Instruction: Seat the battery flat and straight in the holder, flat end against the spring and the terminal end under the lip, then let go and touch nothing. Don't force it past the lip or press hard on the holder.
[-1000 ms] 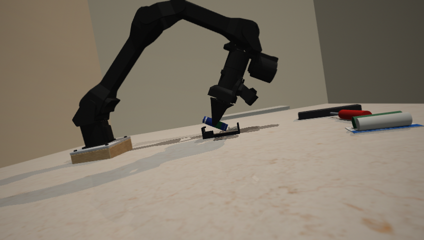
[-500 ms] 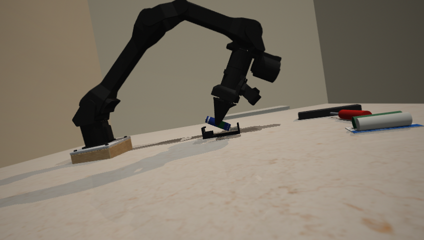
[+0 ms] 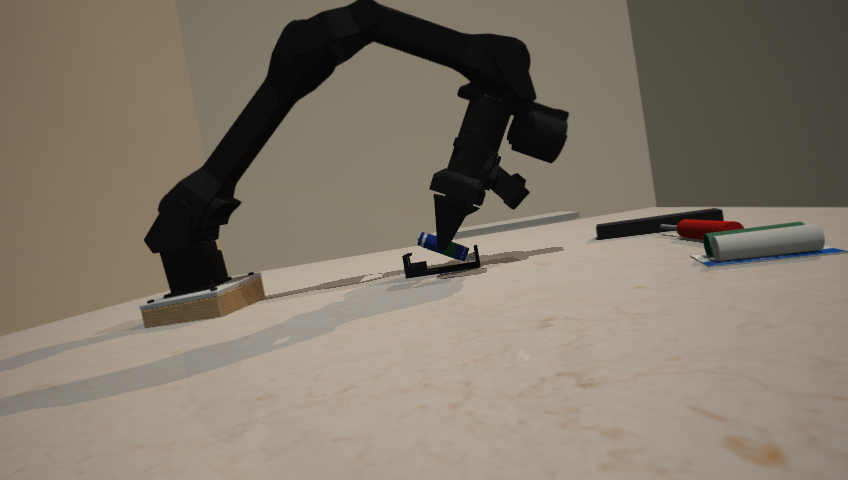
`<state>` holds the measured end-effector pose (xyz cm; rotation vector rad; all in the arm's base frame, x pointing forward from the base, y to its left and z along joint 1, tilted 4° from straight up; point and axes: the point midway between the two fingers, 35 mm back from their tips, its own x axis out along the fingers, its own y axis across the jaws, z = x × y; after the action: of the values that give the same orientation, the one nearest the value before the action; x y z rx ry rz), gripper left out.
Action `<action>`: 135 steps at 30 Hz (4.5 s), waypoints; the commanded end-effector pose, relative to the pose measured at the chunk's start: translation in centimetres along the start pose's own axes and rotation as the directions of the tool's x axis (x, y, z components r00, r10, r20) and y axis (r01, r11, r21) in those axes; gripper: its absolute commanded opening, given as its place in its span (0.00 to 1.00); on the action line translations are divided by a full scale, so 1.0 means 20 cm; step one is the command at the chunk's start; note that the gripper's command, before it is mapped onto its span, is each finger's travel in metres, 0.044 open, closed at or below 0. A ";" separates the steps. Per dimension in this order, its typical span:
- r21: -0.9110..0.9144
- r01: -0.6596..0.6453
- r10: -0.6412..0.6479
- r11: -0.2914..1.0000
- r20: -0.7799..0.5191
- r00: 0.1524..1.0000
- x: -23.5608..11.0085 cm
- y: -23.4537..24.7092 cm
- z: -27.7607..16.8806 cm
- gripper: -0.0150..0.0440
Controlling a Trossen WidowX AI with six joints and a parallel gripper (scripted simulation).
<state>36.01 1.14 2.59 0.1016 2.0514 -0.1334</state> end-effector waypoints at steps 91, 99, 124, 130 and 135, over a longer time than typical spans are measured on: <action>-0.007 0.002 0.001 1.000 0.355 0.935 0.09 0.00 -0.01 0.36; -0.007 0.001 0.001 1.000 0.361 0.932 0.10 0.00 -0.02 0.36; -0.008 -0.003 0.006 1.000 0.363 0.932 0.14 0.00 -0.07 0.36; -0.008 -0.004 0.006 1.000 0.364 0.932 0.14 0.00 -0.07 0.36; -0.009 -0.004 0.007 1.000 0.365 0.931 0.14 0.00 -0.07 0.45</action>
<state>33.60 1.42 0.83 0.0691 1.6790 -0.1279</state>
